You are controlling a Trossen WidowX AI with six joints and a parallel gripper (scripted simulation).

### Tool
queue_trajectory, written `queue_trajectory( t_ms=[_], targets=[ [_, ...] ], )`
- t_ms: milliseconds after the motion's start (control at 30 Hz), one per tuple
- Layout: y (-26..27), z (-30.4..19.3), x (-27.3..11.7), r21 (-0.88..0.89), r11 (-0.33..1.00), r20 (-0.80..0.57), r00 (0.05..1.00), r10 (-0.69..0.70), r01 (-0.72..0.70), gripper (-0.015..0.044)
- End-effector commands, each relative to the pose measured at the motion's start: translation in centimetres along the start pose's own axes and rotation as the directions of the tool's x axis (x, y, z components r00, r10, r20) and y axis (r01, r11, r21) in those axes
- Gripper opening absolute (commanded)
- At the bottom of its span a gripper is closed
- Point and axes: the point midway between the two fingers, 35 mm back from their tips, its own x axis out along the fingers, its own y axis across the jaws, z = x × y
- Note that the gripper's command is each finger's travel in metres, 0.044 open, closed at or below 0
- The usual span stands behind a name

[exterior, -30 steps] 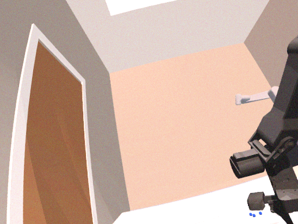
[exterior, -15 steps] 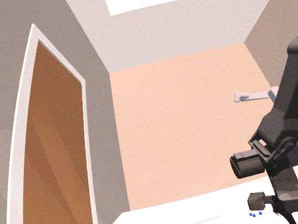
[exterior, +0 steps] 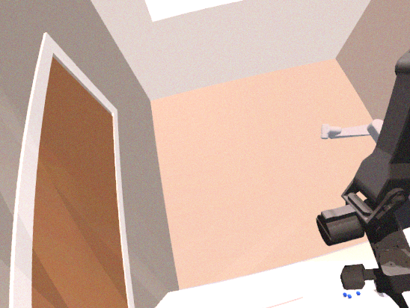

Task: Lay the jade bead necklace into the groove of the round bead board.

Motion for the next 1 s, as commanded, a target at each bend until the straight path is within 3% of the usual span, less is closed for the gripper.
queue_trajectory(
  t_ms=[0, 967],
  targets=[
    [0.0, 0.01, 0.0, -0.001, 1.0, 0.0, 1.0, 0.0, 0.0, 0.0],
    [0.21, -0.12, -0.6, 0.009, 1.0, 0.001, 1.0, 0.006, -0.006, 0.0]
  ],
)
